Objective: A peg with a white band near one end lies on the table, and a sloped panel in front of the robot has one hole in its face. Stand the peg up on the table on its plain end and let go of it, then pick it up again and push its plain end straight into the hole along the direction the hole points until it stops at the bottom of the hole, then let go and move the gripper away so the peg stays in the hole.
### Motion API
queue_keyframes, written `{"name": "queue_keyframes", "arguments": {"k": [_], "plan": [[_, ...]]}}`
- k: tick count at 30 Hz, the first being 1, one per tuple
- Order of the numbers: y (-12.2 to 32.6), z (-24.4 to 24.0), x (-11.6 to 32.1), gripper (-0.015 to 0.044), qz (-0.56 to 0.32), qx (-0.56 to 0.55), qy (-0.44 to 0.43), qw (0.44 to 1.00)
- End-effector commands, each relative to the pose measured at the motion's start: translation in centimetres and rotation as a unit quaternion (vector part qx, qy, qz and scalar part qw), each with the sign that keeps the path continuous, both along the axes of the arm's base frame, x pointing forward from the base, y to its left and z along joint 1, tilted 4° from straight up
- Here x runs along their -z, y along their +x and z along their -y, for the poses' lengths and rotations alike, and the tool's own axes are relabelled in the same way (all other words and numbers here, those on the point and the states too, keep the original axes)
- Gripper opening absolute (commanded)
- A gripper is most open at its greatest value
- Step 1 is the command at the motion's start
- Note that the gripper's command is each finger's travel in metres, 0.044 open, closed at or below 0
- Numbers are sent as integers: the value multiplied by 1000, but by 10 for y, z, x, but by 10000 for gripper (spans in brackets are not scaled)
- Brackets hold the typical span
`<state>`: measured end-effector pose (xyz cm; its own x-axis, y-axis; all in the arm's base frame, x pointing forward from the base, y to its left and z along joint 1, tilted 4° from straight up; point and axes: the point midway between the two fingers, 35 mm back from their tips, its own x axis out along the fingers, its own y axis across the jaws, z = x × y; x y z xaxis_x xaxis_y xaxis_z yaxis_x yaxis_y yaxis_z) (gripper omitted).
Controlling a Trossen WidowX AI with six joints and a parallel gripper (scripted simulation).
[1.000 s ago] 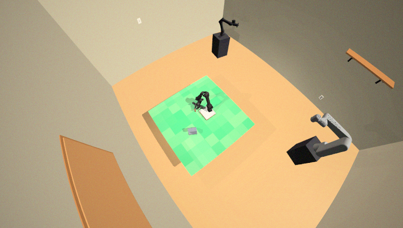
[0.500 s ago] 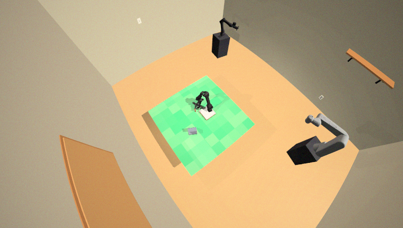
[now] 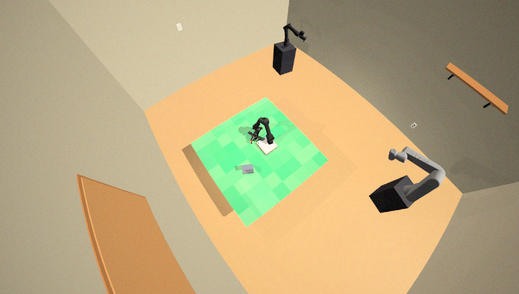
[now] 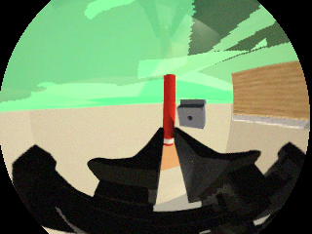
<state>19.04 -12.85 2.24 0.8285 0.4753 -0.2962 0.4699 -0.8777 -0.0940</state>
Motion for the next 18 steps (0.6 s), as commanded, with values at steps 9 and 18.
{"name": "queue_keyframes", "arguments": {"k": [9,18], "plan": [[-1,0,0,130,1,2,2,1000],[-1,0,0,130,1,2,2,1000]]}}
